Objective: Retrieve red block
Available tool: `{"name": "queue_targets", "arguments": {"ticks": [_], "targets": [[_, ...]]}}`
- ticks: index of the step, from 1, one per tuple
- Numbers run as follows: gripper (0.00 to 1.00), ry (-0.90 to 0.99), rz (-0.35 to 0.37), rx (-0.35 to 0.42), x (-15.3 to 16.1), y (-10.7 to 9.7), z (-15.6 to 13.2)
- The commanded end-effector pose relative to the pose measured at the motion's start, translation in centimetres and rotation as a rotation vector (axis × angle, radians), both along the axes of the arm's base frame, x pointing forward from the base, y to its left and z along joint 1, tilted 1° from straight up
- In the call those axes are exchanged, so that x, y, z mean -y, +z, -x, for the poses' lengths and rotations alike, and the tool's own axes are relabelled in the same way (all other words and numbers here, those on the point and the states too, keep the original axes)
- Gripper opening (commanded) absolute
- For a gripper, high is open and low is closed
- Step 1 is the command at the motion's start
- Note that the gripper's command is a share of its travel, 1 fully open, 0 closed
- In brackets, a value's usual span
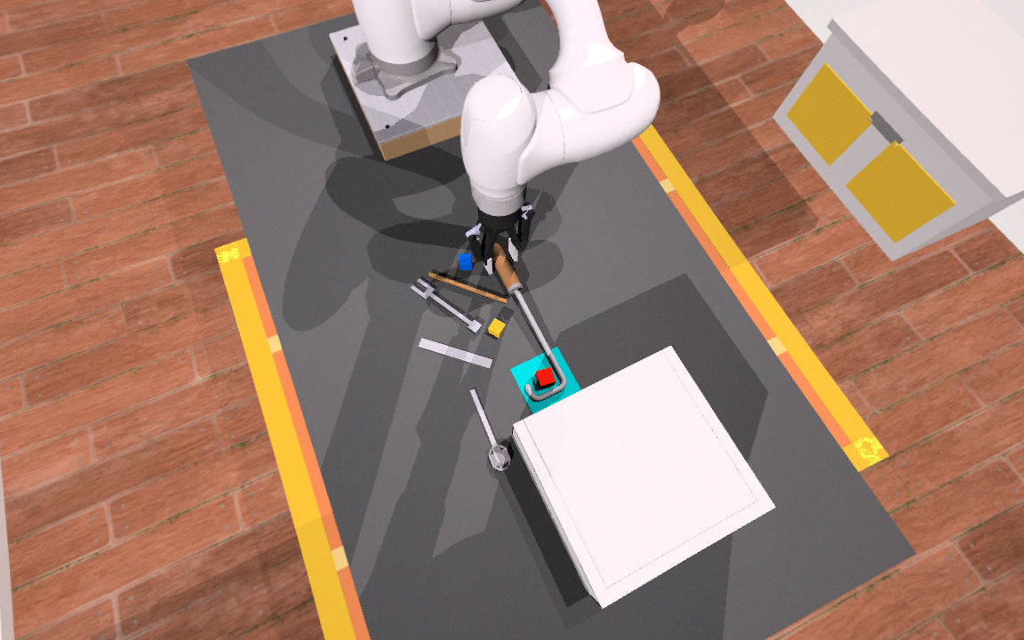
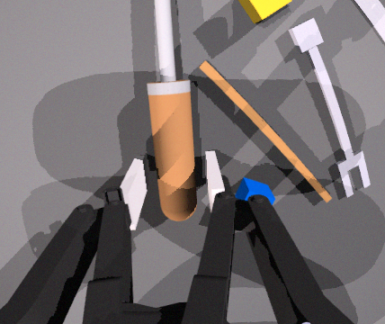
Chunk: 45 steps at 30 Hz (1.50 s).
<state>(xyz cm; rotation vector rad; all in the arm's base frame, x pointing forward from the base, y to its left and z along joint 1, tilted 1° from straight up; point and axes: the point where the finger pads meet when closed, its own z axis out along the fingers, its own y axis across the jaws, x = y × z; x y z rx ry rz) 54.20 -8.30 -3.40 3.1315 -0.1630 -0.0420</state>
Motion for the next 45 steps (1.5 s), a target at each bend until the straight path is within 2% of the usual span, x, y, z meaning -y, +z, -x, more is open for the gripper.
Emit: {"name": "queue_targets", "arguments": {"ticks": [1, 20, 32, 45], "targets": [[0.34, 0.001, 0.004, 0.003, 0.1, 0.1, -0.4], [0.34, 0.001, 0.004, 0.003, 0.1, 0.2, -0.4], [0.34, 0.001, 0.004, 0.003, 0.1, 1.8, -0.4], [0.34, 0.001, 0.004, 0.003, 0.0, 7.0, -0.5]]}}
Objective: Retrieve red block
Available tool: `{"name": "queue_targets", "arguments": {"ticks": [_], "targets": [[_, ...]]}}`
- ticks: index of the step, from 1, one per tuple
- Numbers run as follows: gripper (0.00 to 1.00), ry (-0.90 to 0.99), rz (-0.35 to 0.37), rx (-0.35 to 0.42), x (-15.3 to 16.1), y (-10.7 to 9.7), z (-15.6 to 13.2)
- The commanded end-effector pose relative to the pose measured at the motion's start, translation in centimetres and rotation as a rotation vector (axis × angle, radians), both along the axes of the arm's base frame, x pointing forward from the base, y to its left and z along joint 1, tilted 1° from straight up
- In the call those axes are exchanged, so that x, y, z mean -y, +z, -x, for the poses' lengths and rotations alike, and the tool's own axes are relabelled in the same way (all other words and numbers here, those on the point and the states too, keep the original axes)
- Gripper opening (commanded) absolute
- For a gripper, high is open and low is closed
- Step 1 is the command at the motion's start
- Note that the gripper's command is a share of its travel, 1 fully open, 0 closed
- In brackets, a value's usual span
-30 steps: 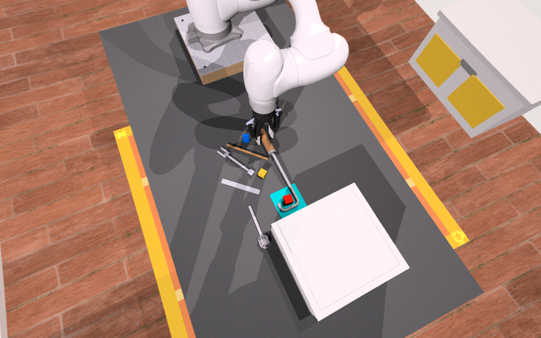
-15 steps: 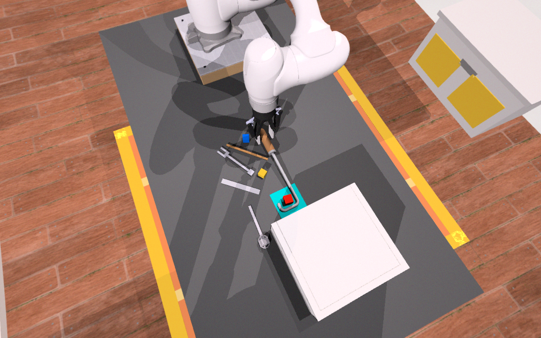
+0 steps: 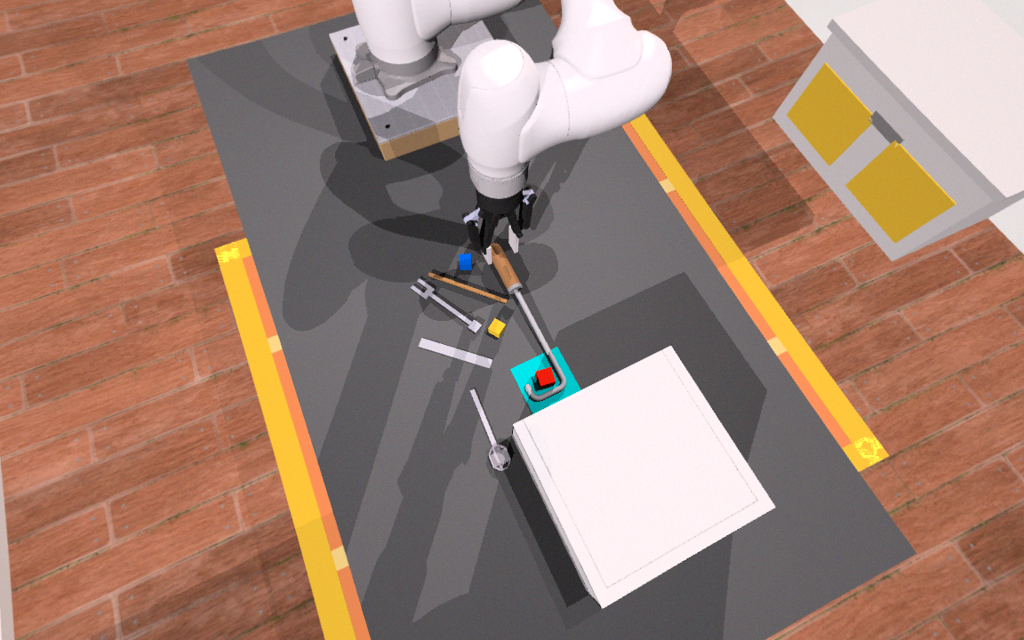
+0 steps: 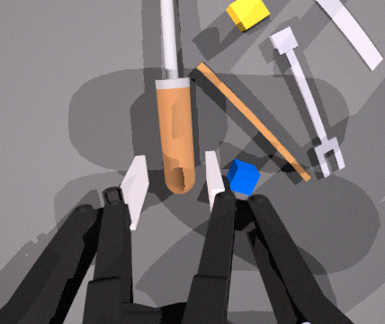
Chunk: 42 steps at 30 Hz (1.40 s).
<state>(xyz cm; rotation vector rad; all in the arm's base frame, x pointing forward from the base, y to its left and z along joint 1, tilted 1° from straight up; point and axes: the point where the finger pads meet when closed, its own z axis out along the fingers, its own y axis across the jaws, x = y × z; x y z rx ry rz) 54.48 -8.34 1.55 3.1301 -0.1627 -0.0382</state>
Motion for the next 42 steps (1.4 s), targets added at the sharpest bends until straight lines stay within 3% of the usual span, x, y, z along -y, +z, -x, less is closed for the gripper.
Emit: {"name": "queue_targets", "arguments": {"ticks": [1, 4, 19, 29, 42], "targets": [[0.34, 0.000, 0.002, 0.000, 0.0, 2.5, -0.3], [0.34, 0.000, 0.002, 0.000, 0.0, 3.0, -0.3], [0.34, 0.000, 0.002, 0.000, -0.1, 9.9, -0.5], [0.34, 0.000, 0.002, 0.000, -0.1, 11.4, -0.5], [0.34, 0.000, 0.002, 0.000, -0.1, 11.6, -0.5]]}}
